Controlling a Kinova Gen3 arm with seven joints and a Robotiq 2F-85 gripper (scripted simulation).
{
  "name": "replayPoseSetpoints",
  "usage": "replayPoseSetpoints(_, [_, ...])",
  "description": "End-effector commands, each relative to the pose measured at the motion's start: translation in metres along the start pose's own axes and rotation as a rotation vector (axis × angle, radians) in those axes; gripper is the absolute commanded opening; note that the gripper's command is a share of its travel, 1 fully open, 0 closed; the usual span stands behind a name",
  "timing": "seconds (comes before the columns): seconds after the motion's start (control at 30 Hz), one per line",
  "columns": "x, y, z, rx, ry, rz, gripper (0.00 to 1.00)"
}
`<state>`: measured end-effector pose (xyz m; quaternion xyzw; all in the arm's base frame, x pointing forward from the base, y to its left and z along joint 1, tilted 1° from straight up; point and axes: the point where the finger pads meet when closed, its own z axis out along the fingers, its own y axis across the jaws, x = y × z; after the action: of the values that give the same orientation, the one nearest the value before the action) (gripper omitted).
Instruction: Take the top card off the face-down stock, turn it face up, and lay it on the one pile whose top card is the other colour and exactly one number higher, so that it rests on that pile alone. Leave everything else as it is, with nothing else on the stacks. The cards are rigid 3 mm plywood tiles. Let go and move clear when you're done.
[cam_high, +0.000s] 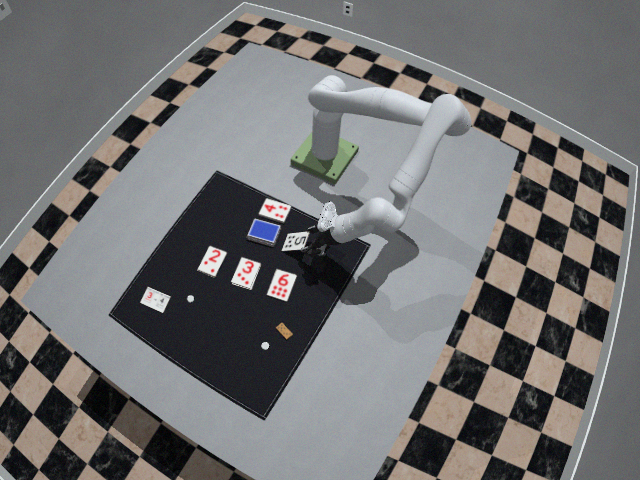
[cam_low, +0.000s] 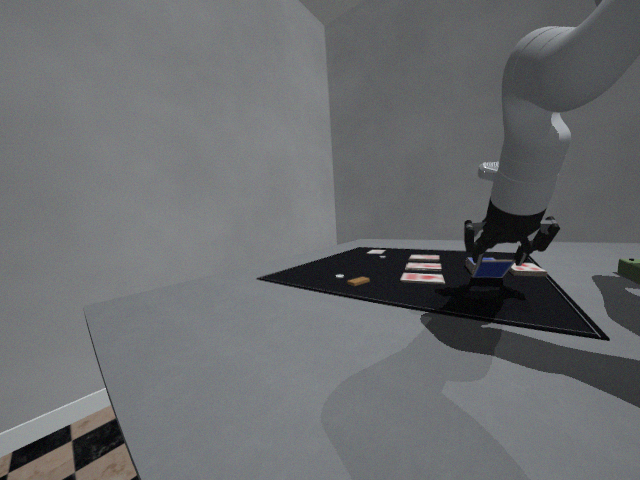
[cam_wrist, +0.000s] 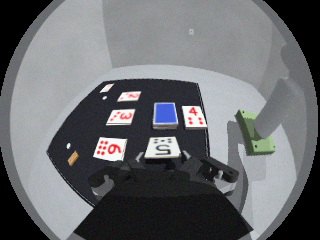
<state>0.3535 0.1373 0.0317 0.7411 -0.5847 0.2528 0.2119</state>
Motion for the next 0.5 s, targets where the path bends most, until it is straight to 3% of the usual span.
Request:
replayPoseSetpoints(0.0, [0.0047, 0.0005, -0.0035, -0.007, -0.075, 0.021, 0.71])
replayPoseSetpoints(0.27, [0.0034, 0.0005, -0.0020, -0.003, -0.239, 0.022, 0.71])
replayPoseSetpoints(0.33, [0.0034, 0.0005, -0.0020, -0.003, -0.239, 0.022, 0.71])
replayPoseSetpoints(0.47, [0.0027, 0.0005, -0.0011, -0.001, -0.315, 0.022, 0.71])
